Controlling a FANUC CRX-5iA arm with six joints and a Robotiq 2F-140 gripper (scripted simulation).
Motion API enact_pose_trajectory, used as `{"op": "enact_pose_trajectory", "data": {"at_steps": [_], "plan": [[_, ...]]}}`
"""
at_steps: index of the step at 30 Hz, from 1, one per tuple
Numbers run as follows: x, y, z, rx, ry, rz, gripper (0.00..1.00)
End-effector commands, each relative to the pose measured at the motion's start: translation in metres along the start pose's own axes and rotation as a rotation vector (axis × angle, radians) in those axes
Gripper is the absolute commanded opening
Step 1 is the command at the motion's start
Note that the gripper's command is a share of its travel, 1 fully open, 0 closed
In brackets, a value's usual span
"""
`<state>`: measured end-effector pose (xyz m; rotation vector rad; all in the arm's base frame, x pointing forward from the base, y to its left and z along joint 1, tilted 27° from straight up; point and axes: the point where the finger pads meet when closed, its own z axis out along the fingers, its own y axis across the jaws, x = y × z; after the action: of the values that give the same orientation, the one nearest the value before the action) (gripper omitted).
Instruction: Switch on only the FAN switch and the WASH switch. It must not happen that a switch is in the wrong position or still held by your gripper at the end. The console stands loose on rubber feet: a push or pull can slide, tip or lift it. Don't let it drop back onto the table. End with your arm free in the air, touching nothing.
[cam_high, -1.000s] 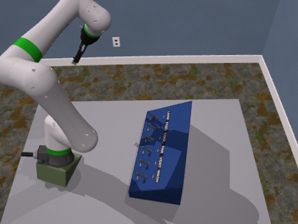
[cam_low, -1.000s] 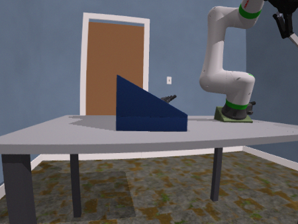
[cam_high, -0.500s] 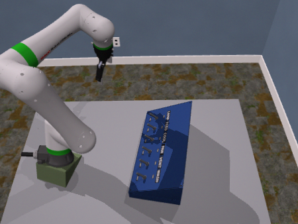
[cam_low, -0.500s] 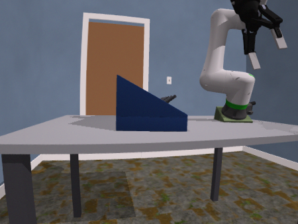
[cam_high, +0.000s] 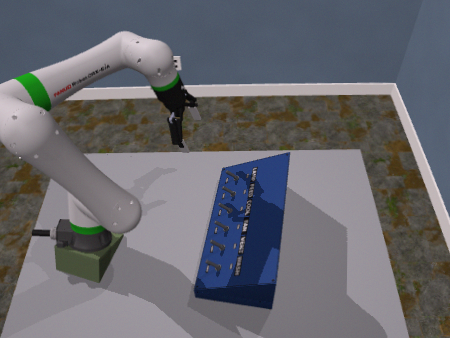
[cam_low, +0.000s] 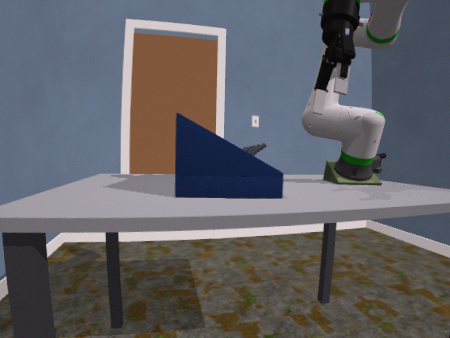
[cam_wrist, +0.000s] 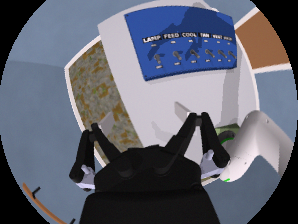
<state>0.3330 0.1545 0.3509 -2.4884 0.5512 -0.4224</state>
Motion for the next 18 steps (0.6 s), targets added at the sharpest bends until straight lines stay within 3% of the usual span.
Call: {"op": "enact_pose_trajectory", "data": {"at_steps": [1, 2, 7, 14, 15, 18], "plan": [[0.043, 0.023, 0.005, -0.034, 0.123, -0.035, 1.00], [0.064, 0.037, 0.003, -0.058, 0.187, -0.064, 1.00], [0.096, 0.056, -0.001, -0.098, 0.285, -0.117, 1.00], [0.098, 0.058, -0.001, -0.102, 0.294, -0.122, 1.00], [0.098, 0.058, -0.001, -0.102, 0.294, -0.122, 0.44], [0.098, 0.058, -0.001, -0.102, 0.294, -0.122, 0.44]]}}
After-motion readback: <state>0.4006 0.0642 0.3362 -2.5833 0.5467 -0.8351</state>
